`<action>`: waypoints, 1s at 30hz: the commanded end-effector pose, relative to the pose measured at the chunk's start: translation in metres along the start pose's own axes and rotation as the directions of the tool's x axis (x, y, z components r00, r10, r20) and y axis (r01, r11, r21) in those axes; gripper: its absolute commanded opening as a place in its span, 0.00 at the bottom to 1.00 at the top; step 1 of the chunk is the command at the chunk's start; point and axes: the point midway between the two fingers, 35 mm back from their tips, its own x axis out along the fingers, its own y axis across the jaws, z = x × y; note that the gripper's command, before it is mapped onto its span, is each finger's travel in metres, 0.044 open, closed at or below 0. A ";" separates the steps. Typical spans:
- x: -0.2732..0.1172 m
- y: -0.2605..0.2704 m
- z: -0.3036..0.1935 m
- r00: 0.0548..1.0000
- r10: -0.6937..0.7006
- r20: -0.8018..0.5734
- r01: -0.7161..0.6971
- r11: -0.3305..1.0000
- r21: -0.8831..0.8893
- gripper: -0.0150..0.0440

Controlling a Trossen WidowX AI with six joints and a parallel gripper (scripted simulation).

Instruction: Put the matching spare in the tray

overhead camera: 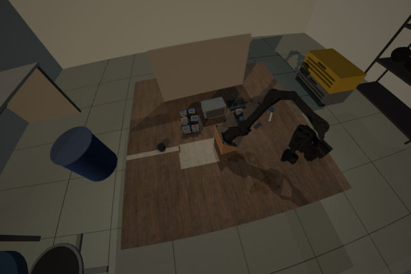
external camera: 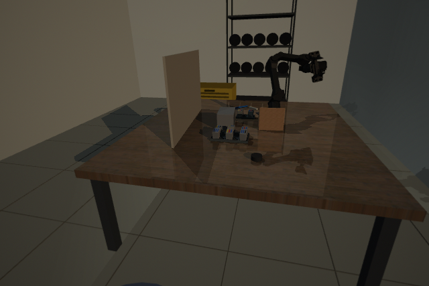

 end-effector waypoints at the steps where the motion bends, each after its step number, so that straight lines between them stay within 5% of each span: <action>1: 0.000 0.000 0.000 1.000 0.000 0.000 0.000 1.000 0.000 0.98; 8: -0.006 0.006 0.003 1.000 0.016 0.026 -0.015 1.000 -0.010 1.00; 16: -0.093 0.068 0.023 0.928 0.225 0.297 -0.184 0.970 -0.161 1.00; 30: -0.269 0.148 -0.043 0.542 0.644 0.539 -0.351 0.757 -0.552 1.00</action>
